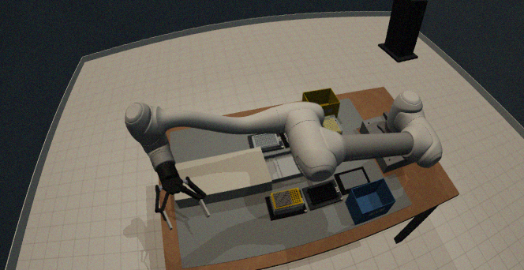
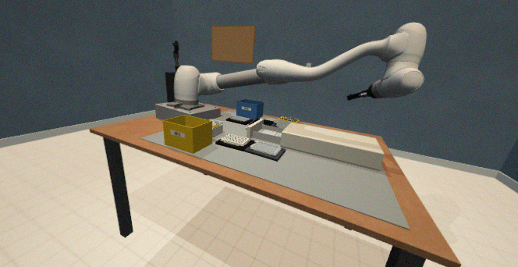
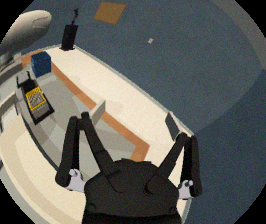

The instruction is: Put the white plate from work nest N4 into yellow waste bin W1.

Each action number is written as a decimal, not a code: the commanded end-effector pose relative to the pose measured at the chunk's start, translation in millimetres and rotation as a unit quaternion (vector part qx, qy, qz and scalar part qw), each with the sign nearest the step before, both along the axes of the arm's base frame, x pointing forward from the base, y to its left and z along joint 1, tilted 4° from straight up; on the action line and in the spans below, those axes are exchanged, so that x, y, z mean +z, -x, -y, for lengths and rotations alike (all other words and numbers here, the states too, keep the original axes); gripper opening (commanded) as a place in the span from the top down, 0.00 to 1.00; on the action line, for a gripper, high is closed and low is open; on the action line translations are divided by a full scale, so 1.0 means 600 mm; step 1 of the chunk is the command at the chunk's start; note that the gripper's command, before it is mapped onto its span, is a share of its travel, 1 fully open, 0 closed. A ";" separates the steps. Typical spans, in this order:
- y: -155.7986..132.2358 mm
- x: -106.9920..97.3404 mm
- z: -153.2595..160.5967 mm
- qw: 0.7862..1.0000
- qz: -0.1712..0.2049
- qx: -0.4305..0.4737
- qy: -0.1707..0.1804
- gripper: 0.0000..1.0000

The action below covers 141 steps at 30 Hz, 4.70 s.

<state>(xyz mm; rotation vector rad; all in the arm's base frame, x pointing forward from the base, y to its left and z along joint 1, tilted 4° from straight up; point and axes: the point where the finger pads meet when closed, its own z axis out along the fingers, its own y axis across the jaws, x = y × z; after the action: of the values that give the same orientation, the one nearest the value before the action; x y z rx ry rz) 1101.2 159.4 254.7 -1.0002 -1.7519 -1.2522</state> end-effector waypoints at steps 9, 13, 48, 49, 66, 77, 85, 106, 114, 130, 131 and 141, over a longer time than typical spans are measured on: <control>0.000 0.001 0.000 1.000 0.000 0.000 0.000 0.00; 0.000 0.001 0.000 1.000 0.000 0.000 0.000 0.00; 0.146 0.067 0.100 0.891 -0.325 -0.242 0.202 0.90; 0.153 0.067 0.104 0.884 -0.335 -0.251 0.208 0.90; 0.269 0.068 0.151 0.807 -0.411 -0.337 0.256 0.90; 0.339 0.063 0.177 0.751 -0.450 -0.392 0.281 0.90; 0.386 0.059 0.193 0.736 -0.459 -0.406 0.287 0.90; 0.535 0.039 0.241 0.622 -0.507 -0.506 0.317 0.90; 0.599 0.029 0.260 0.585 -0.516 -0.537 0.323 0.90; 0.709 0.008 0.291 0.546 -0.522 -0.568 0.327 0.90; 0.717 0.006 0.293 0.533 -0.524 -0.579 0.327 0.90; 0.780 -0.008 0.310 0.508 -0.526 -0.598 0.328 0.90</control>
<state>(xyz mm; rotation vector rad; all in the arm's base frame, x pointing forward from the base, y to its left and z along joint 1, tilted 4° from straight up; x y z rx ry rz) 642.0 -24.0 251.7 -2.8710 -0.2256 -0.1216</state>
